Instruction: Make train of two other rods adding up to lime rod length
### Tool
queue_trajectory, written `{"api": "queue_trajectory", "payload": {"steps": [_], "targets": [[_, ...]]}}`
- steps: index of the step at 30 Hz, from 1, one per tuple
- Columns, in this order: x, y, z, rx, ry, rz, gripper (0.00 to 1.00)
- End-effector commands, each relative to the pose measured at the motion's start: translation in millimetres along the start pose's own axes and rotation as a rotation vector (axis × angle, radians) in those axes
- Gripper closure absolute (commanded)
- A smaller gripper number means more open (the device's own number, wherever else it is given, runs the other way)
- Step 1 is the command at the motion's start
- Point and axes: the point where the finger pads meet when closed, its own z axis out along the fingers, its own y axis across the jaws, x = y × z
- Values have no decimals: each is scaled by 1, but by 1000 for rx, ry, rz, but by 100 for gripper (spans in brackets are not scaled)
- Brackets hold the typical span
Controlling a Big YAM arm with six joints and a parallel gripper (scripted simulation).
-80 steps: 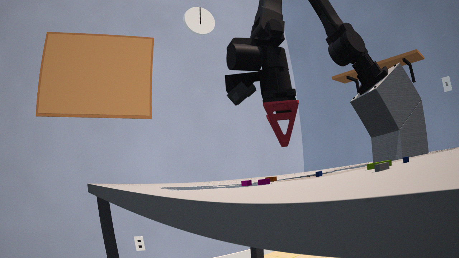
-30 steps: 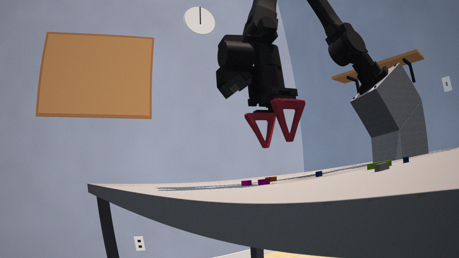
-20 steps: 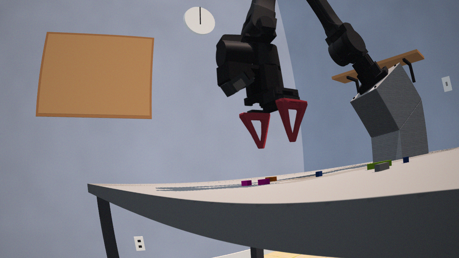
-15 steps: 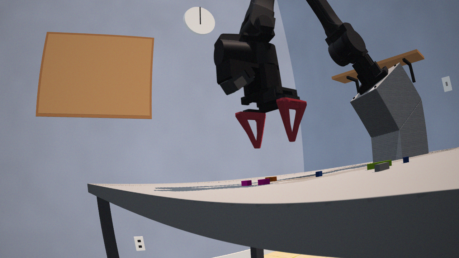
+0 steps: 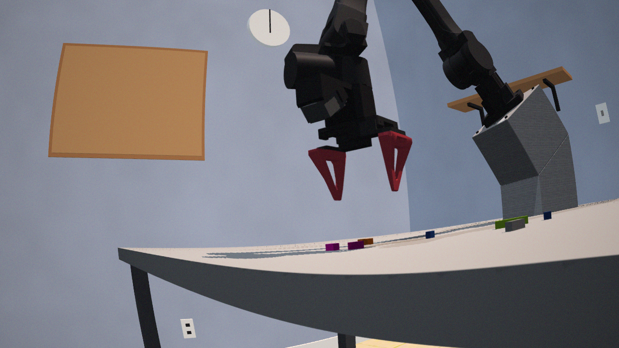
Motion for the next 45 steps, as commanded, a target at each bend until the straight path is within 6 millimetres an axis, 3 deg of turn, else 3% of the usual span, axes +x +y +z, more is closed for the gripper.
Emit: {"api": "queue_trajectory", "payload": {"steps": [1,6,7,11,12,16,17,28,36,45], "targets": [[-18,-1,-2,-1,-14,-152,0],[-20,-2,-2,2,-21,-149,0],[-22,-1,-2,0,-14,-241,0],[-16,0,0,-2,-9,-236,0],[-25,-1,-2,0,-14,-326,0],[-25,-3,-1,4,-18,-320,0],[-29,-1,-2,0,-14,-407,0],[-34,-2,-1,4,-18,-547,0],[-43,-1,-2,2,-15,-754,0],[-45,0,-1,4,-14,-844,0]]}}
